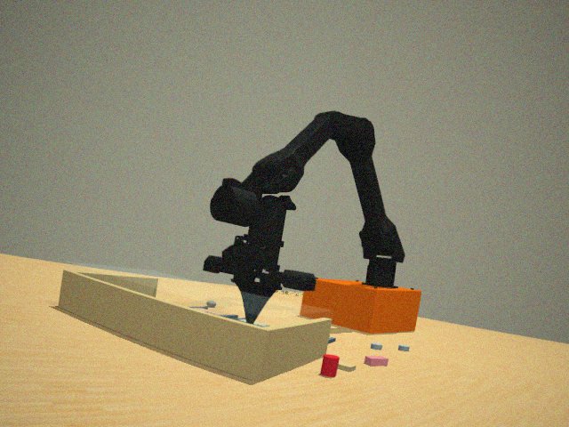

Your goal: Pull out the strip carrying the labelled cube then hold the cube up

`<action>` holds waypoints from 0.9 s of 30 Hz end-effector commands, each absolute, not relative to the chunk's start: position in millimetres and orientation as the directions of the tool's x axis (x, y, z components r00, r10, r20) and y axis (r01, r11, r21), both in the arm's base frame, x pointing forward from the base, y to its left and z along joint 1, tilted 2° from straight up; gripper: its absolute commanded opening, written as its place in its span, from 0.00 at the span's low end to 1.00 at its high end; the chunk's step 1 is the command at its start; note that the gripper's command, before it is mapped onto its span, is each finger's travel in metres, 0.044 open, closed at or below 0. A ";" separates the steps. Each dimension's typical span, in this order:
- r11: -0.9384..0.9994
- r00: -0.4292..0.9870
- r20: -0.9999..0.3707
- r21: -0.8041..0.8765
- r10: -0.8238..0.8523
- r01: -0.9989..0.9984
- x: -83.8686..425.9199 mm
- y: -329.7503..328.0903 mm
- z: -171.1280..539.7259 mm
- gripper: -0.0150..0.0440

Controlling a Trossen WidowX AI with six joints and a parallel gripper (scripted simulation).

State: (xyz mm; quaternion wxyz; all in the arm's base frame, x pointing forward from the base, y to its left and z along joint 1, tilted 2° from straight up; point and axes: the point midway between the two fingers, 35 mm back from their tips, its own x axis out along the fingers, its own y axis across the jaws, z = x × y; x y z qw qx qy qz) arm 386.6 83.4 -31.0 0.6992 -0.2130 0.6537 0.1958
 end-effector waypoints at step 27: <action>0.831 0.067 -0.998 -0.038 -0.001 -0.556 386.8 83.9 -34.5 0.25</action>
